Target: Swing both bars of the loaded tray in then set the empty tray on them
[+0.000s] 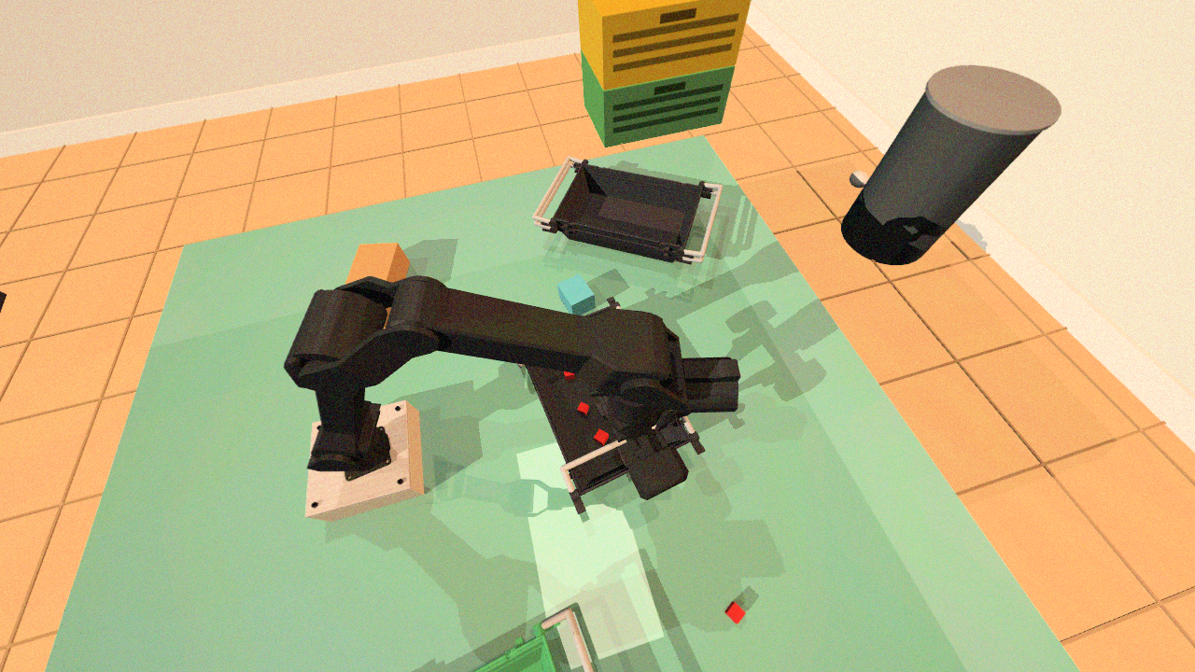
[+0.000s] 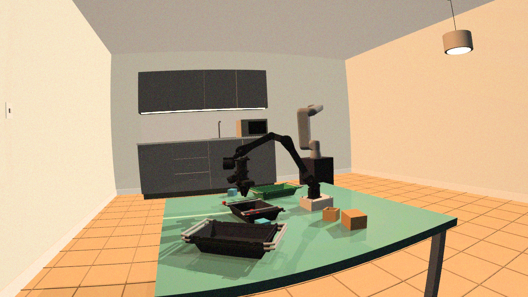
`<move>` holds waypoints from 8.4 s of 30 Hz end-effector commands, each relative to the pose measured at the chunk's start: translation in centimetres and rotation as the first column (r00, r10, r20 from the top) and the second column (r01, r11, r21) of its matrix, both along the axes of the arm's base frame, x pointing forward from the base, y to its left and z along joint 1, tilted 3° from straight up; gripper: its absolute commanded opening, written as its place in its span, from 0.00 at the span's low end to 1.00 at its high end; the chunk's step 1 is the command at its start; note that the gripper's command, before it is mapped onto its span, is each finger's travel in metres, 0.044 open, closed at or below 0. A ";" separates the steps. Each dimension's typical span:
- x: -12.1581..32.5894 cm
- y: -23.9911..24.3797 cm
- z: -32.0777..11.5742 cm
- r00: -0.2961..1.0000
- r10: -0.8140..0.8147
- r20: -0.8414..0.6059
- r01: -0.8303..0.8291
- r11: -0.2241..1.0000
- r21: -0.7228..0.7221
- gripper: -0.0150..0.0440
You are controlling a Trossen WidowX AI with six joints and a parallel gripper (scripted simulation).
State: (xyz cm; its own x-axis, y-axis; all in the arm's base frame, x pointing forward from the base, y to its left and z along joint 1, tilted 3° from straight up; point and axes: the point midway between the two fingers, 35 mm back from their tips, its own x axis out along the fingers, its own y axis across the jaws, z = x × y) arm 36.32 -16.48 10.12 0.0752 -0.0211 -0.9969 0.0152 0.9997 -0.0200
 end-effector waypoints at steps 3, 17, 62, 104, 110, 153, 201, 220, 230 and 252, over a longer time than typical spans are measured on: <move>0.1 -0.1 3.5 1.000 0.000 0.006 0.000 1.000 -0.003 0.79; -8.8 -9.5 3.4 1.000 -0.001 -0.014 0.001 1.000 -0.006 1.00; -33.7 -16.5 -10.0 1.000 0.000 -0.025 -0.001 1.000 -0.017 1.00; -33.7 -16.5 -10.0 1.000 0.000 -0.025 -0.001 1.000 -0.017 0.41; -33.7 -16.5 -10.0 1.000 0.000 -0.025 -0.001 1.000 -0.017 0.34; -34.5 -16.5 6.2 1.000 0.000 -0.026 -0.001 1.000 -0.018 0.25; -34.5 -16.2 7.6 1.000 0.000 -0.026 -0.001 1.000 -0.018 0.25; -31.3 -15.8 7.7 0.993 0.118 -0.030 -0.118 0.993 -0.021 0.25; -27.6 -14.9 7.8 0.967 0.254 -0.035 -0.255 0.967 -0.025 0.25; -19.9 -11.4 8.0 0.845 0.532 -0.048 -0.534 0.845 -0.033 0.25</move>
State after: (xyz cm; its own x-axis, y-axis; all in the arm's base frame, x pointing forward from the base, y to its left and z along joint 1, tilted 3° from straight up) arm 15.36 -28.41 17.44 0.0422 -0.0070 -0.9991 -0.4794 0.8772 -0.0264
